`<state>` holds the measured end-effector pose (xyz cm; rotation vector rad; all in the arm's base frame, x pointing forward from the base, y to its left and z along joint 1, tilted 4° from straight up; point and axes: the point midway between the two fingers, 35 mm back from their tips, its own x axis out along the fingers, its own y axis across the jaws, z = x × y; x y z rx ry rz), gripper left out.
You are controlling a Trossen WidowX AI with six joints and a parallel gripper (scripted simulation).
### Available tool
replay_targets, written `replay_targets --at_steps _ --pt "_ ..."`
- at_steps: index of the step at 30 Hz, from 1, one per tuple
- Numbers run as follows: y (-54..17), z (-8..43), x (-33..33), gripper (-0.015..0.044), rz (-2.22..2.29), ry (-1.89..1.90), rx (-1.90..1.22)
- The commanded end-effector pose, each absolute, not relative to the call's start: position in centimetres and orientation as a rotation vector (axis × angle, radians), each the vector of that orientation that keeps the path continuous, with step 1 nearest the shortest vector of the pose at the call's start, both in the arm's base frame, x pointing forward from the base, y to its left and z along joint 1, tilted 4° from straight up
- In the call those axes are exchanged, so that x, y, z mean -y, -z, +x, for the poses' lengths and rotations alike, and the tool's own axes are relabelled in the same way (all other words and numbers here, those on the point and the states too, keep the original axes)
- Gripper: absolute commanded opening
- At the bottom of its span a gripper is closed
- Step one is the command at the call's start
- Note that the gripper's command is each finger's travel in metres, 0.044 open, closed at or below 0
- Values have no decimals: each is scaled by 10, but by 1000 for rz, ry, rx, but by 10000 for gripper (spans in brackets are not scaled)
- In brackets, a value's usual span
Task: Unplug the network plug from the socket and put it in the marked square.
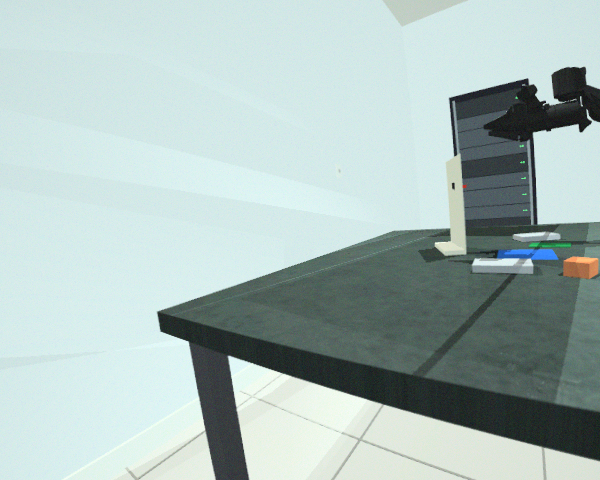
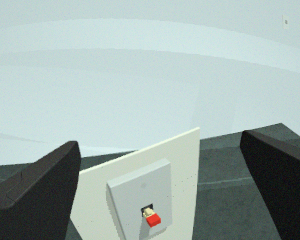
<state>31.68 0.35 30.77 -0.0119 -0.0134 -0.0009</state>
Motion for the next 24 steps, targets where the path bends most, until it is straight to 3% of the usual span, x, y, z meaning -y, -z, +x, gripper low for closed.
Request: replay_targets --at_steps 1,9,24 --pt "-307 317 -3 374 -8 -2 12" --pt "-280 334 2 164 191 -114 -59" --pt "-225 343 27 156 650 -298 -244"
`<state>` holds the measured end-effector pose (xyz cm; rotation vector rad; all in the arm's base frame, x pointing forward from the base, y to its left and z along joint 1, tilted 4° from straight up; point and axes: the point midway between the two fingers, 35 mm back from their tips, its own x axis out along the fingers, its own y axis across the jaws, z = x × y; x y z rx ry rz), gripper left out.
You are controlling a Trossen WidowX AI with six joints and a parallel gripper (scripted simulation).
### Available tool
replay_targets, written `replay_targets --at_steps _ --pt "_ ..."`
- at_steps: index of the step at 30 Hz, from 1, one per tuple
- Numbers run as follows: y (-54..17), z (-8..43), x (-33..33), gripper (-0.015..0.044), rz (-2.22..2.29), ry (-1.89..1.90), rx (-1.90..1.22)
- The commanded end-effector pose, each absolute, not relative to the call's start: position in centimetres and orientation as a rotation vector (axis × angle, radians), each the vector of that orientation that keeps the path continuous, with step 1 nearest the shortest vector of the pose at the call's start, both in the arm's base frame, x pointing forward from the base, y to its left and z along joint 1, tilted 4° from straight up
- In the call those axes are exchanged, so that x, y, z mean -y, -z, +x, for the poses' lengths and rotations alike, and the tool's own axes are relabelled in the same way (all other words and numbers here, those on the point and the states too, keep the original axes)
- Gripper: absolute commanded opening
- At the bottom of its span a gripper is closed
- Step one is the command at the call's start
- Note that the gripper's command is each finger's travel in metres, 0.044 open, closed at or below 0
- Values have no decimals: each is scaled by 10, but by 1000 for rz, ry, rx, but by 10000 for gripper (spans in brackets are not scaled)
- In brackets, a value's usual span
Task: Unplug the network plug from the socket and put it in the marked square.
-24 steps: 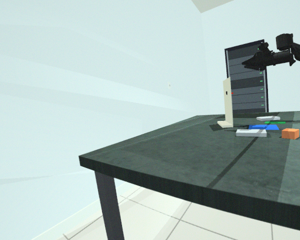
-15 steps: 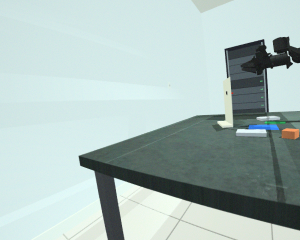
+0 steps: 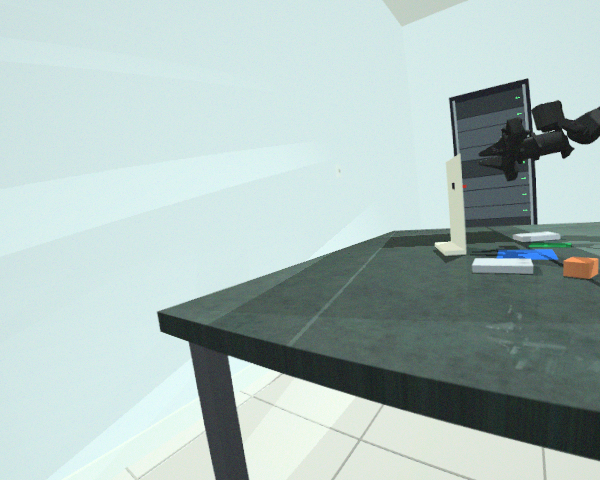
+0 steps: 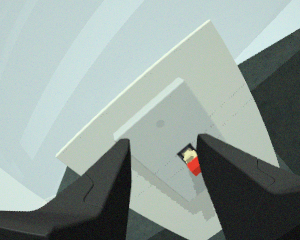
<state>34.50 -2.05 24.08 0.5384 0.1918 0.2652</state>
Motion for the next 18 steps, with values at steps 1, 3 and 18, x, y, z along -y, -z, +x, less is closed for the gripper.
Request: replay_targets --at_steps 1,3,18 --pt "-222 342 28 156 682 -309 -258" --pt "-215 341 32 156 747 -331 -285" --pt "-175 309 61 156 1265 -473 -493"
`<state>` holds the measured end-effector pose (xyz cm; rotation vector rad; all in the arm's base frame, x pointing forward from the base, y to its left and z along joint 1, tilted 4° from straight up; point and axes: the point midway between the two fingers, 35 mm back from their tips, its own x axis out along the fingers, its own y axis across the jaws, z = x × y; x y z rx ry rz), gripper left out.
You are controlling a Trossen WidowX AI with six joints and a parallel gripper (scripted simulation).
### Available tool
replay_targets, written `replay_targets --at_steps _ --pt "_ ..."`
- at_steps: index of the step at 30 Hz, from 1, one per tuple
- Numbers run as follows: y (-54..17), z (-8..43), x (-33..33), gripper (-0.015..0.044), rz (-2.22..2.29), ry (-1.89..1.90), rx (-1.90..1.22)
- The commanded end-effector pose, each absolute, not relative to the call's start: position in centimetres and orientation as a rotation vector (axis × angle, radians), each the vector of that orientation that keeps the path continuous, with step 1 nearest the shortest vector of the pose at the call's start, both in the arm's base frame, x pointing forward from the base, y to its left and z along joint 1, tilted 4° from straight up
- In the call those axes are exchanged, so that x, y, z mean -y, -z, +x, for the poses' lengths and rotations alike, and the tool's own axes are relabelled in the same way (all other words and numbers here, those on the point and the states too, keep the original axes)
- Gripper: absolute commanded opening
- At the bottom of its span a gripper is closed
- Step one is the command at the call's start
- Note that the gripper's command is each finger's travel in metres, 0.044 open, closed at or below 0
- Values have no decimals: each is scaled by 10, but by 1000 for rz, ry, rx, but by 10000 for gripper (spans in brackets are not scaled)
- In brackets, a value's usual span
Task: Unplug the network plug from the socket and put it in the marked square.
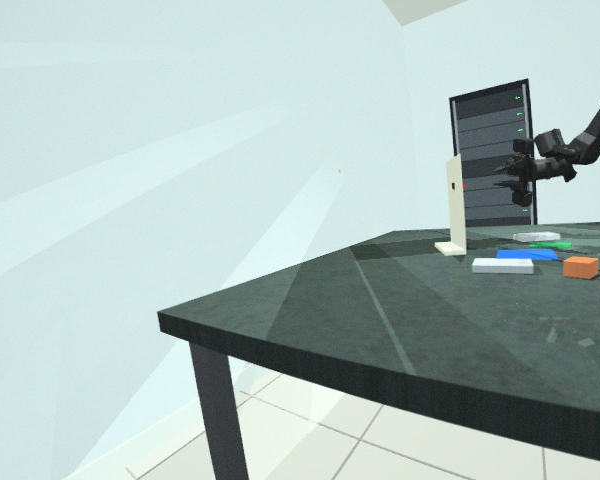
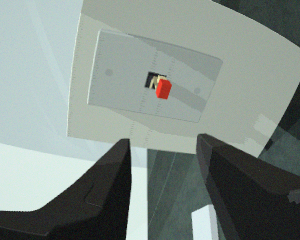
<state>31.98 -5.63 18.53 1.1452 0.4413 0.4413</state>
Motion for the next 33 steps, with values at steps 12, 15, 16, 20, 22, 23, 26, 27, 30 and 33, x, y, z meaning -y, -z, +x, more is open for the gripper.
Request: replay_targets --at_steps 12,15,16,20,22,23,26,27,30,33 --pt "-167 293 68 156 1404 -538 -556" --pt "-167 300 66 156 1402 -536 -560" --pt "-166 305 64 156 1400 -534 -561" --pt "-166 323 56 156 1398 -533 -563" --pt "-166 332 52 156 1399 -535 -560" --pt "-166 337 49 156 1400 -537 -558" --pt "-167 347 43 156 1404 -542 -552" --pt "-167 347 42 156 1405 -543 -551" --pt "-167 347 42 156 1405 -543 -551" --pt "-168 351 41 156 1403 -543 -551"
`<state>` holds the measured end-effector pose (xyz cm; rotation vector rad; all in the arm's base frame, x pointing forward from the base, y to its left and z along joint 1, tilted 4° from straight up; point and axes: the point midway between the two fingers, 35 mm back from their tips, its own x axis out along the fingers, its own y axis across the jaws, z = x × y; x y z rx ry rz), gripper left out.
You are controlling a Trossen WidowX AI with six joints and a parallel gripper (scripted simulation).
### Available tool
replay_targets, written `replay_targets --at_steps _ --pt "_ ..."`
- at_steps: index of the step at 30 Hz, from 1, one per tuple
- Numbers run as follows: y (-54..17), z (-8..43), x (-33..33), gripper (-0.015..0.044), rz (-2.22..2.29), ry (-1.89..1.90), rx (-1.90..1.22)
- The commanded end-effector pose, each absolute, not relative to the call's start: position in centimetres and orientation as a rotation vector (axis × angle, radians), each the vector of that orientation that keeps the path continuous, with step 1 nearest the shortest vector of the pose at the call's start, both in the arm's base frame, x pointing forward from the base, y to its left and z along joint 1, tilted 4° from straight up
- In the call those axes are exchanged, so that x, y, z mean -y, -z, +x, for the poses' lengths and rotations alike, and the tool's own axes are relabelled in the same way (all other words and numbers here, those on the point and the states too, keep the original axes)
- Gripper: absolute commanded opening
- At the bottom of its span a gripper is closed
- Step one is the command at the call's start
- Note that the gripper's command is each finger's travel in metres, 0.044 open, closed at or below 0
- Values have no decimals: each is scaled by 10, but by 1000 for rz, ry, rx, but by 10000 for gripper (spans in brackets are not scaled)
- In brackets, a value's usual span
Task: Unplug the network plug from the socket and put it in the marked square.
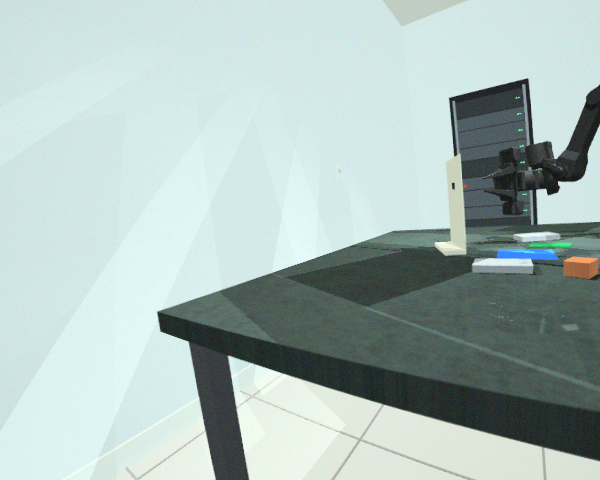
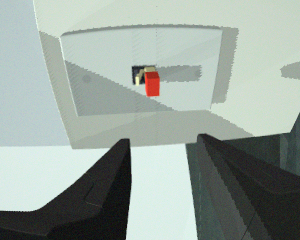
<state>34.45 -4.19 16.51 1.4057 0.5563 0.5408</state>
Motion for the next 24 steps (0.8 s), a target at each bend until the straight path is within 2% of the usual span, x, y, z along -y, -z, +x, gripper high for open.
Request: replay_targets --at_steps 1,24 --pt "-168 352 40 156 1403 -544 -551" --pt "-168 384 25 156 1401 -547 -549"
